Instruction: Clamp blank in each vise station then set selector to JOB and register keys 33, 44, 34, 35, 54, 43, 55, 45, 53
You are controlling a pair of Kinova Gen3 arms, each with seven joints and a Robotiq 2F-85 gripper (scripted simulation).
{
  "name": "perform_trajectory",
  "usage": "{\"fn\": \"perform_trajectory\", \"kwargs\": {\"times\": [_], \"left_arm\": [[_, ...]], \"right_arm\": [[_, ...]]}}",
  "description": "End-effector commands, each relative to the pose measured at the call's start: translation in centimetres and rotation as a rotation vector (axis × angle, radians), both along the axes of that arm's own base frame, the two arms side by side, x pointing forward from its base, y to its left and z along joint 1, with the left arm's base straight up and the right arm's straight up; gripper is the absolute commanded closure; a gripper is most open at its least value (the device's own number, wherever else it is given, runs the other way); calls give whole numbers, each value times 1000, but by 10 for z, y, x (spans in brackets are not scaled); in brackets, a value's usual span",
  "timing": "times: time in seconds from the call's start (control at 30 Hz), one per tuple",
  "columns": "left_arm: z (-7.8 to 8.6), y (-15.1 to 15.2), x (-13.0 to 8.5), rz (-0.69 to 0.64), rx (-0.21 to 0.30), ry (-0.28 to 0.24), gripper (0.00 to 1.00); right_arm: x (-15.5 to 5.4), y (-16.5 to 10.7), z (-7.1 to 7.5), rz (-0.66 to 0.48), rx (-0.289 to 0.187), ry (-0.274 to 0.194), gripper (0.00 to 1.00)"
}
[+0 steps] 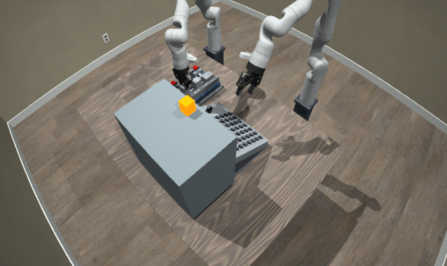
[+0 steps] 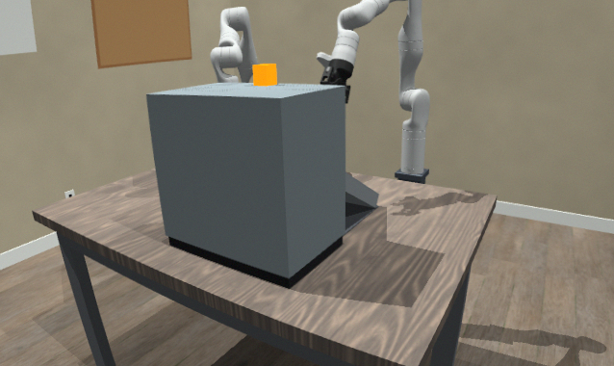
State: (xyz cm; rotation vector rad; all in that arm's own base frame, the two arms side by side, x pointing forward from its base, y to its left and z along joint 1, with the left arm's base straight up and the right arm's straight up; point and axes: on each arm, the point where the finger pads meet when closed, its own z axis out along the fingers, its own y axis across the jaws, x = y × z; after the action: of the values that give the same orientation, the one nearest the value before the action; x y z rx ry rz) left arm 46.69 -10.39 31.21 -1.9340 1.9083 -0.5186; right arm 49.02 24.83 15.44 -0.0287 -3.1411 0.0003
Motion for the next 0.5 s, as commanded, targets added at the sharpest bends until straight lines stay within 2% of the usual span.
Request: {"fn": "perform_trajectory", "kwargs": {"times": [0.0,0.47], "left_arm": [[1,0,0,0,-1,-2,2],[1,0,0,0,-1,-2,2]], "right_arm": [[0,0,1,0,1,-2,903],[0,0,-2,1,1,-2,903]]}}
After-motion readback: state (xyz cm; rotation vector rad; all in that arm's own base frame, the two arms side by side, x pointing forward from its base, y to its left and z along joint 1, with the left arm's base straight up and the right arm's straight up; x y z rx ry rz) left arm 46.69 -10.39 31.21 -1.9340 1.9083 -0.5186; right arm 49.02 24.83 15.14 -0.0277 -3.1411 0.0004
